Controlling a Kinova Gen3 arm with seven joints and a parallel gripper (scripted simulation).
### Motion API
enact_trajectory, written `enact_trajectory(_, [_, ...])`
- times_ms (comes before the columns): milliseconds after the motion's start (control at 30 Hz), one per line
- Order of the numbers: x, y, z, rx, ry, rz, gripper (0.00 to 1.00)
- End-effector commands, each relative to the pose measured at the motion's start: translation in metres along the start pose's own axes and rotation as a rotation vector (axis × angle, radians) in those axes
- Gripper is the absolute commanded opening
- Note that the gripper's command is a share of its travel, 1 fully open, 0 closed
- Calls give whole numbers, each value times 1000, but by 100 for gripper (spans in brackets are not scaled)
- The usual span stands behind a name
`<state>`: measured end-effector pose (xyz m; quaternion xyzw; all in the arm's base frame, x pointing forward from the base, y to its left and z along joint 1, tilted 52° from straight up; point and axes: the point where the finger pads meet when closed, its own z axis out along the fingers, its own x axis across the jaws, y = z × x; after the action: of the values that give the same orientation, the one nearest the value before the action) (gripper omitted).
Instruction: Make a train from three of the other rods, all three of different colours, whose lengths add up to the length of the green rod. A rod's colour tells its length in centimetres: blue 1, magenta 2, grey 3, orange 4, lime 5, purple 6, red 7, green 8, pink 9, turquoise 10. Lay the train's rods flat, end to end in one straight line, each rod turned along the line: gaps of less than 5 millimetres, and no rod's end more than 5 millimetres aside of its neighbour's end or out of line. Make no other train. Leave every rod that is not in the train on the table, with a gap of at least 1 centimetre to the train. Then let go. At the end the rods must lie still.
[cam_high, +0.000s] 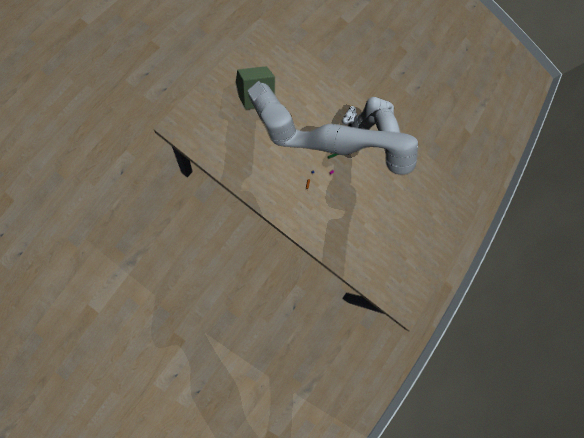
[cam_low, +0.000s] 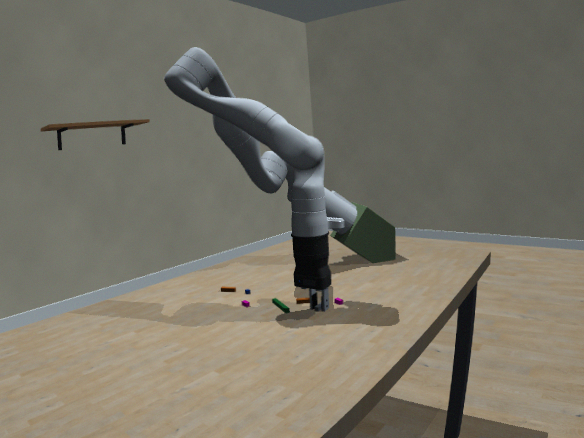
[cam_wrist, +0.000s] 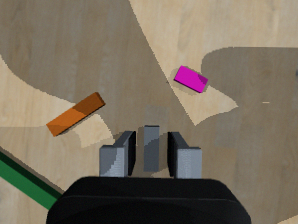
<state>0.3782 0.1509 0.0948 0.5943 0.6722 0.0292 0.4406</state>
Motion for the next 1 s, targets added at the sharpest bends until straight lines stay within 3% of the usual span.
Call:
enact_trajectory(0, [1,0,-1,-1,1,0,54])
enact_trajectory(233, [1,0,-1,-1,1,0,54])
enact_trajectory(267, [1,0,-1,-1,1,0,24])
enact_trajectory(967, [1,0,-1,-1,1,0,24])
